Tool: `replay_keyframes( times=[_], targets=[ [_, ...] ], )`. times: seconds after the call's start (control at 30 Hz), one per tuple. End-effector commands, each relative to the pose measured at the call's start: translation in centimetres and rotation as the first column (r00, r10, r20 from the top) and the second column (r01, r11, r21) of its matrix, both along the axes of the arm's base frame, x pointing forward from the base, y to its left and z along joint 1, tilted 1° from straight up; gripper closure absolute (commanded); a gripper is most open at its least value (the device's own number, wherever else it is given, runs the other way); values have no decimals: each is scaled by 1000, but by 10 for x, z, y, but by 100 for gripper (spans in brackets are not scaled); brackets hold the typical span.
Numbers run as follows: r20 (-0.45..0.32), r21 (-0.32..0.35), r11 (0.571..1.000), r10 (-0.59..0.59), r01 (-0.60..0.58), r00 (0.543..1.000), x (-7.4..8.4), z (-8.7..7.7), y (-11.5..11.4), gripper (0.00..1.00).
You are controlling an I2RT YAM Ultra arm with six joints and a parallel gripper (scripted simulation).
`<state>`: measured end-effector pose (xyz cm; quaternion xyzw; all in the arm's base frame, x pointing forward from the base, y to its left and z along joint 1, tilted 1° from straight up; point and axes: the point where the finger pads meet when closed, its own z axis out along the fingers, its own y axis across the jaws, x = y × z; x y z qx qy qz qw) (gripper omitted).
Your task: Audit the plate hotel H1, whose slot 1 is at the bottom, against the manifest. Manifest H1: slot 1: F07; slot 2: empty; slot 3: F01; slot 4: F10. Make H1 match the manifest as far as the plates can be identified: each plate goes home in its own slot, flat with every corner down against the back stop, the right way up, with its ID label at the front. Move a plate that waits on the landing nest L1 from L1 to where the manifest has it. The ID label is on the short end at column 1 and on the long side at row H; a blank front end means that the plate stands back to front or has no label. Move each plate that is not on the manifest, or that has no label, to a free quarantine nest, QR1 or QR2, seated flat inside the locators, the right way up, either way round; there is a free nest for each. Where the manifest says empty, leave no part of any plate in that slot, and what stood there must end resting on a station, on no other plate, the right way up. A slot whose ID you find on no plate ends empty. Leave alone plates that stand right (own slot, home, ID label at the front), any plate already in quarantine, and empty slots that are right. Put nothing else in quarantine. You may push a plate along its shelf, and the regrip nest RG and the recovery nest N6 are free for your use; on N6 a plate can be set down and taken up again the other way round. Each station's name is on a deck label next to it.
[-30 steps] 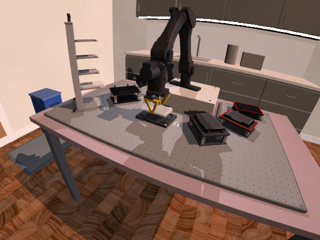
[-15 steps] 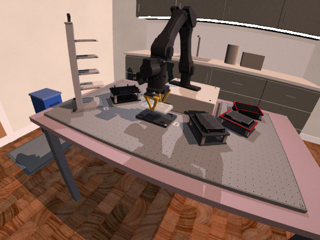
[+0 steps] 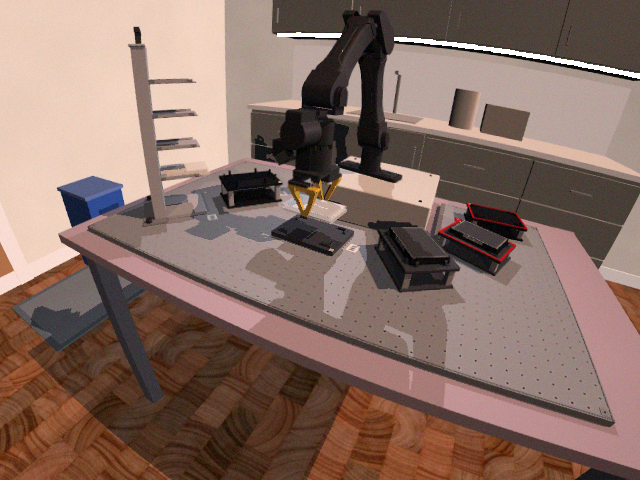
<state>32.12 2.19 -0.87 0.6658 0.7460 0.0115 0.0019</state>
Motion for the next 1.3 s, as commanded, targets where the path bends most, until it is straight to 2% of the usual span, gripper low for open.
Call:
replay_keyframes(
  times=[0.0, 0.4, 0.57, 0.63, 1.13, 1.27],
  targets=[
    [-5, -1, 1000, -1, 1, 1000, -2, 7, -1, 14],
    [-5, -1, 1000, -1, 1, 1000, -2, 17, -1, 14],
    [-5, -1, 1000, -1, 1, 1000, -2, 30, -1, 14],
    [-5, -1, 1000, -1, 1, 1000, -2, 30, -1, 14],
    [-5, -1, 1000, -1, 1, 1000, -2, 70, -1, 14],
    [-5, -1, 1000, -1, 1, 1000, -3, 76, -2, 14]
  ],
)
